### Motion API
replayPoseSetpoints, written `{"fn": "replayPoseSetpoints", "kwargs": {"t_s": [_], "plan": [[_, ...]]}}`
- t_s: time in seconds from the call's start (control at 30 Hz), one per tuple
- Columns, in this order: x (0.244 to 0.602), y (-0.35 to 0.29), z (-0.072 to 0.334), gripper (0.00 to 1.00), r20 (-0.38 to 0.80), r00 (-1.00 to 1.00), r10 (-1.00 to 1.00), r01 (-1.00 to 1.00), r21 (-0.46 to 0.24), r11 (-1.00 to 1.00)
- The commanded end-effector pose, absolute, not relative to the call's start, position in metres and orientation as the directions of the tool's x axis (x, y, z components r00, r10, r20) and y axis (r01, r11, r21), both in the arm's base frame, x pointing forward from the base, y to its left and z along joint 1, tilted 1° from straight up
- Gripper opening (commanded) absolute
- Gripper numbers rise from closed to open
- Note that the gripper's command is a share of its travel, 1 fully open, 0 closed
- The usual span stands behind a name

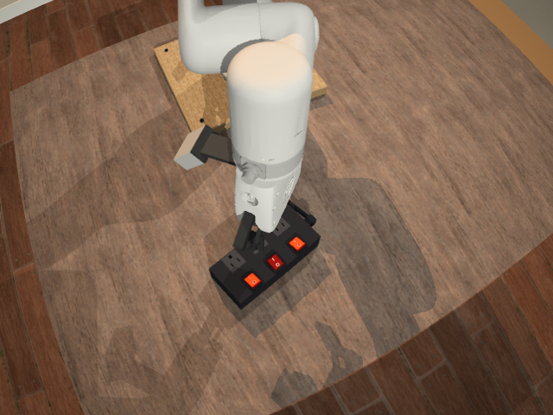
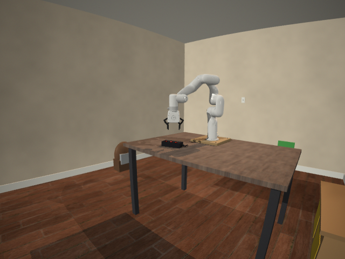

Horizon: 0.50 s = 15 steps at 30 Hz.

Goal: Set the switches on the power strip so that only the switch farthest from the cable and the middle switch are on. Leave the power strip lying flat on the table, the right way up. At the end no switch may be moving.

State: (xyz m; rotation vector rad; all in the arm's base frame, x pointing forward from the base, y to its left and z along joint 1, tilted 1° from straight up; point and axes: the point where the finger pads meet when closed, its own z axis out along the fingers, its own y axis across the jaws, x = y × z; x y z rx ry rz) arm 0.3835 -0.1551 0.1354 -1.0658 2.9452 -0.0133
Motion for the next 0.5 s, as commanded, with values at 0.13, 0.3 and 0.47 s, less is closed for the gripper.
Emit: {"fn": "replayPoseSetpoints", "kwargs": {"t_s": [0.13, 0.3, 0.47], "plan": [[0.399, -0.156, 0.117, 1.0, 0.0, -0.39, -0.921, -0.921, -0.018, 0.389], [0.405, -0.156, 0.106, 1.0, 0.004, -0.118, -0.993, -0.993, -0.016, 0.118], [0.407, -0.156, 0.102, 1.0, 0.008, 0.105, -0.994, -0.994, -0.015, -0.105]]}}
